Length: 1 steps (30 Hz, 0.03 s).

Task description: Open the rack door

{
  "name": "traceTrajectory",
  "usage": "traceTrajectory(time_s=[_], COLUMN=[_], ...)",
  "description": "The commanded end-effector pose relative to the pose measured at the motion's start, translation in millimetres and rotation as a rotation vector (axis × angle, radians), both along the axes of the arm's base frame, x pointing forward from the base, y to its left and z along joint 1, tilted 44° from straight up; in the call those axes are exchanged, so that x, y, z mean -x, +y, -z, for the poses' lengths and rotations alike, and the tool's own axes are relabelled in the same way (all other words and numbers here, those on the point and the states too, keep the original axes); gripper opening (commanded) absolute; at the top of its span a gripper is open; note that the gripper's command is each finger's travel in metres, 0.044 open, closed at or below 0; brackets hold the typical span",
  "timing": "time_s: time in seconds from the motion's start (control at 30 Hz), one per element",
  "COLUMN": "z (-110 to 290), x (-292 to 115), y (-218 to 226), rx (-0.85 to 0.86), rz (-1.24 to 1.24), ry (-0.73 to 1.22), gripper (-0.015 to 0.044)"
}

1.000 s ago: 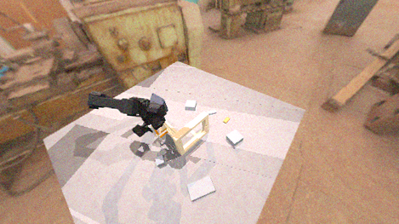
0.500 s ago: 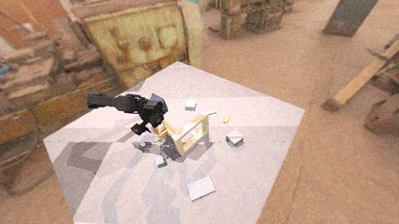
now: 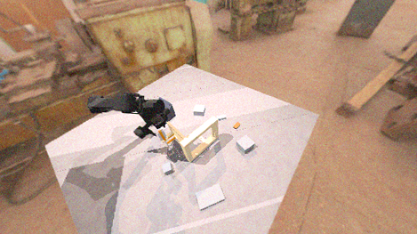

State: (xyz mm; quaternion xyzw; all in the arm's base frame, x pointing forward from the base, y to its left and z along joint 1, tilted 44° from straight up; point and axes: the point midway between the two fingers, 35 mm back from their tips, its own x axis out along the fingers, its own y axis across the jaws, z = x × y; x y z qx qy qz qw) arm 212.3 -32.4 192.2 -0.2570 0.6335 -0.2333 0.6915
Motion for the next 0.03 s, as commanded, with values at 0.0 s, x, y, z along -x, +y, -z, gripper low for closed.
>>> traceTrajectory(time_s=[0.0], z=[-7.2], x=[2.0], y=[5.8], rx=[-0.018], rz=[-0.033], ry=[-0.015], gripper=[0.0290])
